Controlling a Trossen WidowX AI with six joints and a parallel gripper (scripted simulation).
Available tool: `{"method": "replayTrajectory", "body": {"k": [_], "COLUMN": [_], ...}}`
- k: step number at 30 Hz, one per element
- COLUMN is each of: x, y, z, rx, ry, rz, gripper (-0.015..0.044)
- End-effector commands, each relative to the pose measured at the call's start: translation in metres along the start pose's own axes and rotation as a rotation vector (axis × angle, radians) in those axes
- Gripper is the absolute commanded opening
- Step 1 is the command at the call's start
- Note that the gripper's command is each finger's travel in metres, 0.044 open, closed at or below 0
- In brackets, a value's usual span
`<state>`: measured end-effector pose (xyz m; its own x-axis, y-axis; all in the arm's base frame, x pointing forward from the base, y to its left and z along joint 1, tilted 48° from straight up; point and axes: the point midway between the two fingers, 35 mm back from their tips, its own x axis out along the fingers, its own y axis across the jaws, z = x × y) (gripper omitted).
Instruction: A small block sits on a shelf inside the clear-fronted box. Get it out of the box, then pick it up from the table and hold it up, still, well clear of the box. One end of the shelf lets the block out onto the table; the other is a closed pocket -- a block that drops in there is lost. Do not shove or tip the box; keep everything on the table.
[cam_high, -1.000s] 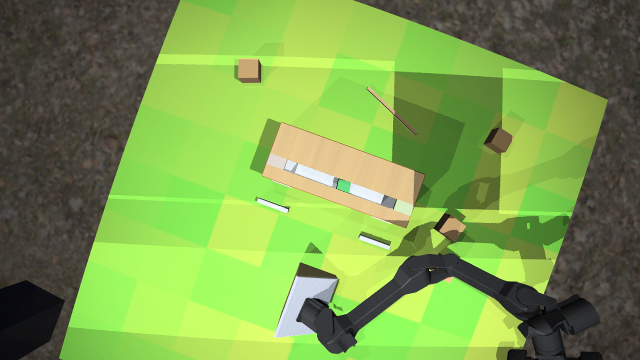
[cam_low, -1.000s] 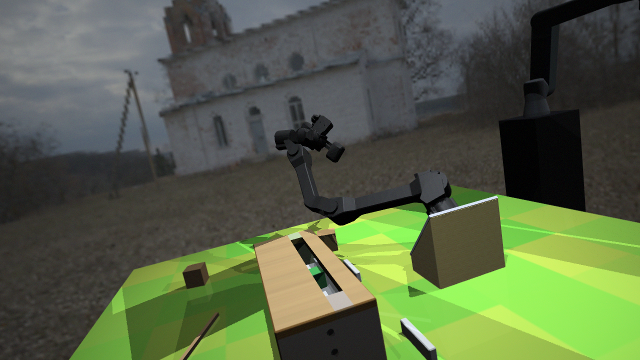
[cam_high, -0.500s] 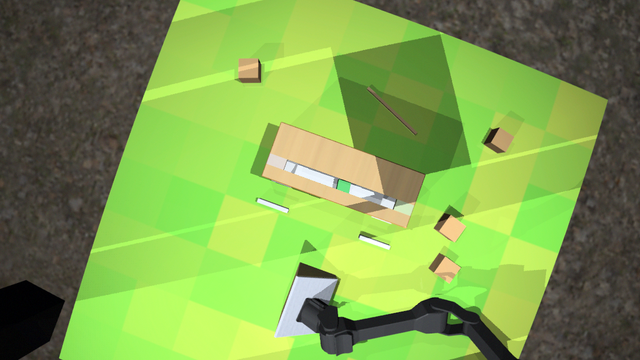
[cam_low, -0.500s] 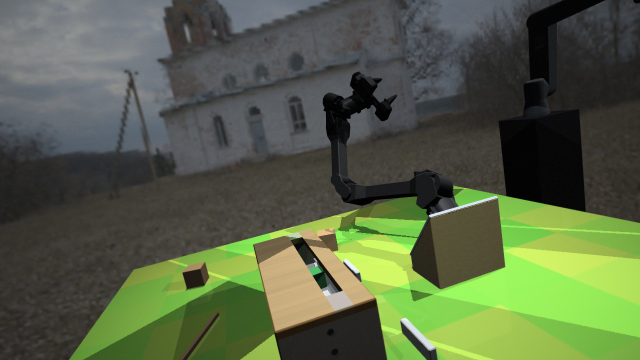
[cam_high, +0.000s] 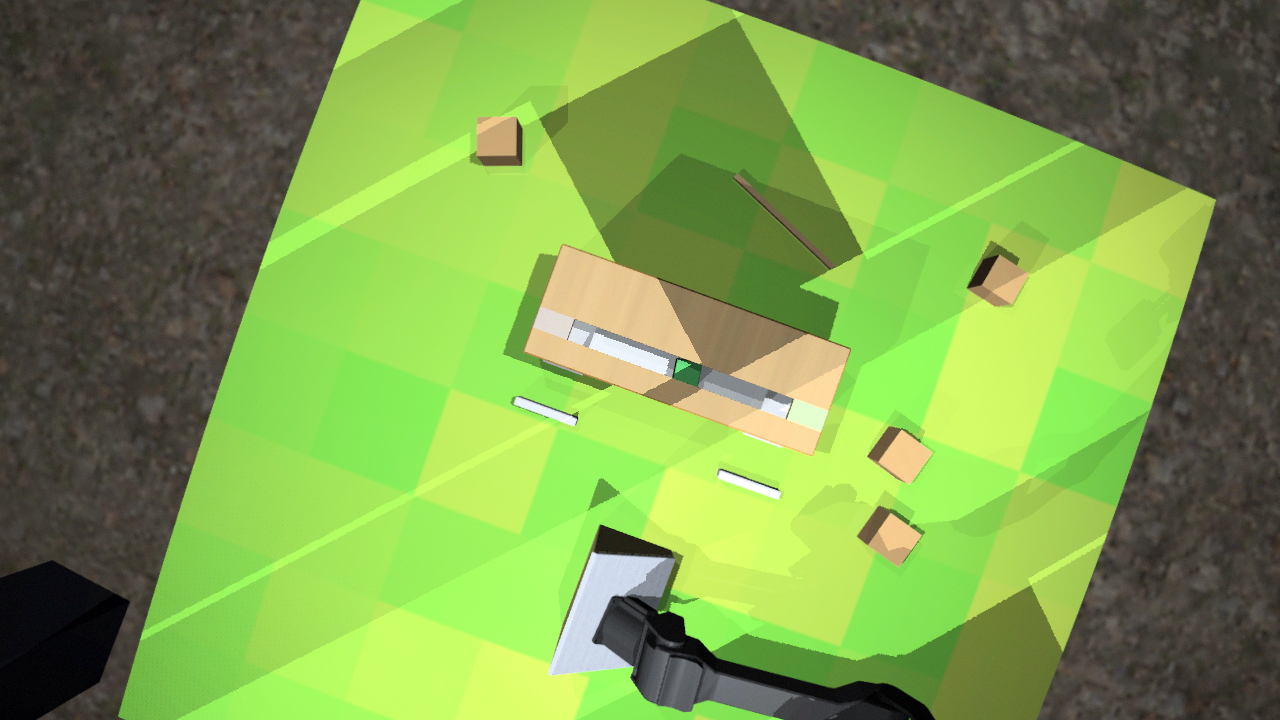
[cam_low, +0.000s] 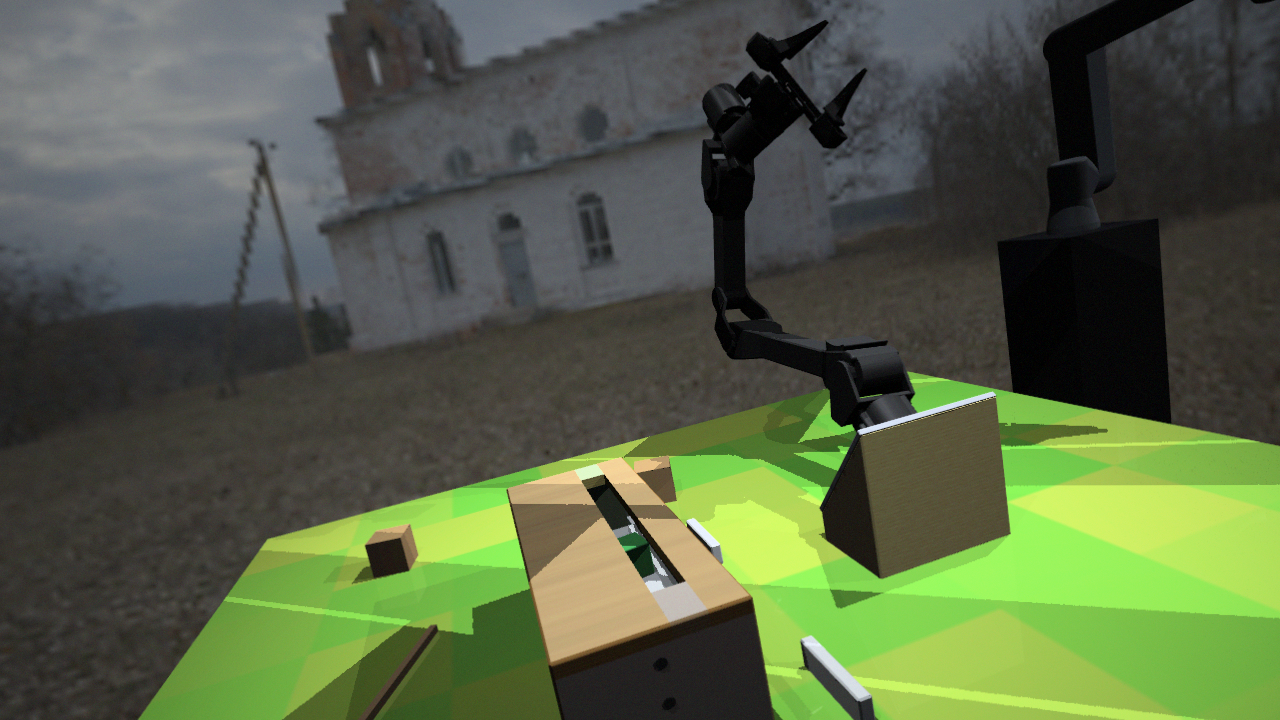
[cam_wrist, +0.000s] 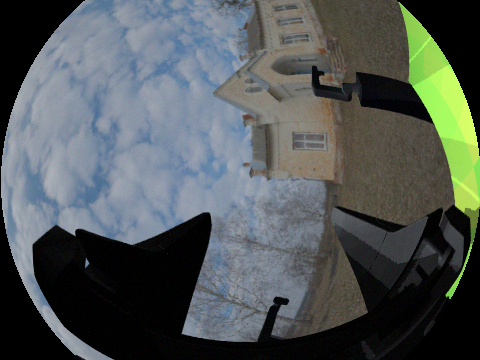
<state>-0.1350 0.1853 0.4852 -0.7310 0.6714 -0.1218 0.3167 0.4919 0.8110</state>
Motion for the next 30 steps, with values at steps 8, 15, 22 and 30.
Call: {"method": "replayTrajectory", "body": {"k": [8,15,22,30], "x": [0.02,-0.024,-0.098,-0.179], "y": [0.002,-0.019,-0.063,-0.126], "z": [0.187,0.299,0.386,0.43], "rx": [0.22,0.398,0.627,0.888], "ry": [-0.614,-0.992,-1.354,-1.617], "rz": [-0.01,-0.041,-0.107,-0.224], "gripper": [0.04,0.04,0.04,0.04]}}
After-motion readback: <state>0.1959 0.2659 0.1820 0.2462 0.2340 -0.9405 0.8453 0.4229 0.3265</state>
